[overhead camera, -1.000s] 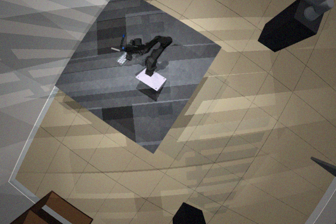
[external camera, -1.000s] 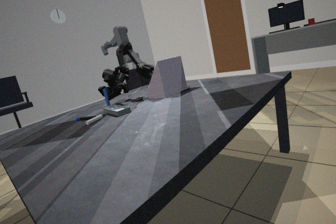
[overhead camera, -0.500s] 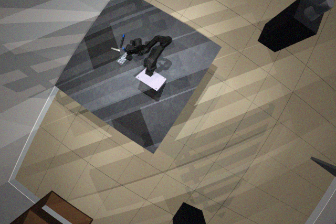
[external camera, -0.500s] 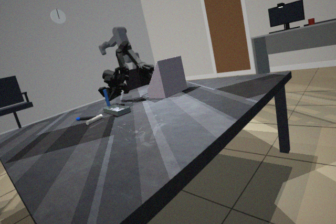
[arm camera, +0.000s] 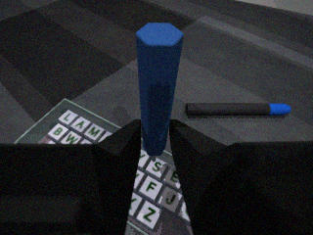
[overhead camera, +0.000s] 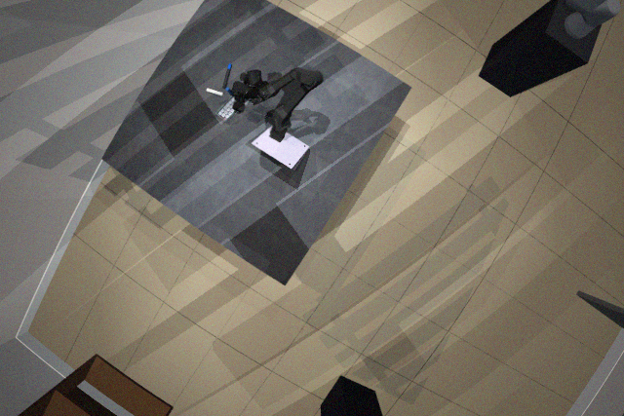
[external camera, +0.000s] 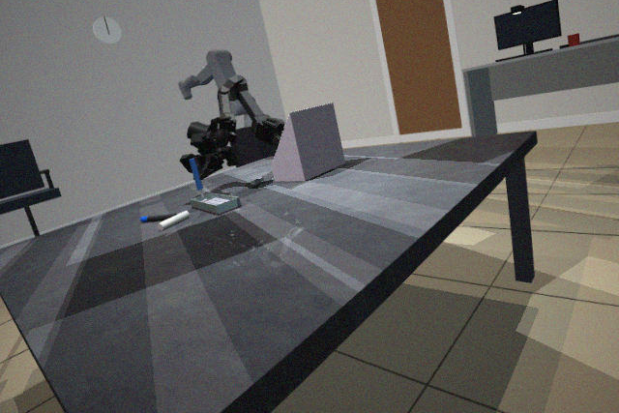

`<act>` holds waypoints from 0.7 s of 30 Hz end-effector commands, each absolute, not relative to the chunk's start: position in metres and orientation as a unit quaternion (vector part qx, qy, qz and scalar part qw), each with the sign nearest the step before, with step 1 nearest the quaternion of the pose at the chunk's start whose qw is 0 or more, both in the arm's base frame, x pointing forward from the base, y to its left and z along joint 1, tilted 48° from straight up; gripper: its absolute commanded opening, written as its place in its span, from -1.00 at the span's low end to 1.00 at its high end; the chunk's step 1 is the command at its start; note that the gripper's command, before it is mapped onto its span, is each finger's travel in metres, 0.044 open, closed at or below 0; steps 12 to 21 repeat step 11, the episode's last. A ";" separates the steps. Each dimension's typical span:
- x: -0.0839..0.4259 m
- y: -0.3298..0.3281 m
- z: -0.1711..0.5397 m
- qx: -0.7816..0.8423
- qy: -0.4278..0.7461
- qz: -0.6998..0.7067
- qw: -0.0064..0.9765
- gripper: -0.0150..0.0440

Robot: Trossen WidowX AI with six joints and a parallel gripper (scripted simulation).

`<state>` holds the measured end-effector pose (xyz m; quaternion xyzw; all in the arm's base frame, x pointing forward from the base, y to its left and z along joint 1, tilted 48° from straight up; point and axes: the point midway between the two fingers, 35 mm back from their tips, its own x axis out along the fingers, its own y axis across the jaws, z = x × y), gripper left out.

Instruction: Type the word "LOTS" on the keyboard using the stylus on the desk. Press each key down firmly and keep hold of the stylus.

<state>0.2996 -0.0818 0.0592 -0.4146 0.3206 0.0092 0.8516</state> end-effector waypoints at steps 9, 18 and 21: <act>0.302 -0.070 0.073 -0.415 0.314 0.007 0.854 -0.22; 0.301 -0.071 0.070 -0.415 0.318 0.009 0.852 -0.20; 0.301 -0.071 0.070 -0.415 0.318 0.009 0.852 -0.20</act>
